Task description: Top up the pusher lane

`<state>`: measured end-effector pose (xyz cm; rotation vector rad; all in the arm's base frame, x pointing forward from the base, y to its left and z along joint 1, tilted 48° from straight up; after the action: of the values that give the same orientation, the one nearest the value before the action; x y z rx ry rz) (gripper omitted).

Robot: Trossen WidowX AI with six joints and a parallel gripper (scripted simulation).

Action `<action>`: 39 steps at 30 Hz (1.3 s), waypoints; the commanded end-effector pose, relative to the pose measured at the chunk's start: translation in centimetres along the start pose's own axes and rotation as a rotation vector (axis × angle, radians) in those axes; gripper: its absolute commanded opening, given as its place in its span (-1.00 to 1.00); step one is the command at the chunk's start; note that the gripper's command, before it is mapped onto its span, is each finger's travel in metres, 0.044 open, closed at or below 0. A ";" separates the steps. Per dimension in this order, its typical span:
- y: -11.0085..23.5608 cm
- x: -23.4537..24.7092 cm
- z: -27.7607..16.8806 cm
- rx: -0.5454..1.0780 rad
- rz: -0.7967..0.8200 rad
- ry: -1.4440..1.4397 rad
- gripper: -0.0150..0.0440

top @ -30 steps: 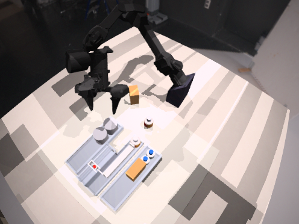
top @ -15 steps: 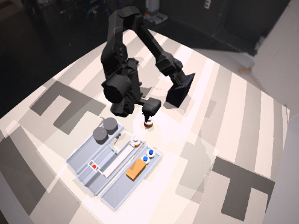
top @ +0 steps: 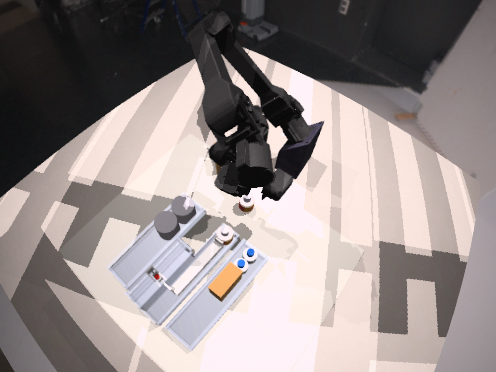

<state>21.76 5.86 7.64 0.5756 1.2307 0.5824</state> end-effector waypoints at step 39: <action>-8.1 -0.3 -0.6 -0.001 -0.023 -0.009 1.00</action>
<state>22.10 0.42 2.64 0.5656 1.2152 0.5651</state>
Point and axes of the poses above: the point midway between the two fingers, 35 mm back from their tips, its own y axis back along the fingers, its own x axis across the jaws, z = x × y, the point moved 5 cm from there along y, back along the fingers, and after that the axes turned 13 degrees about -y, right-handed, at the moved point
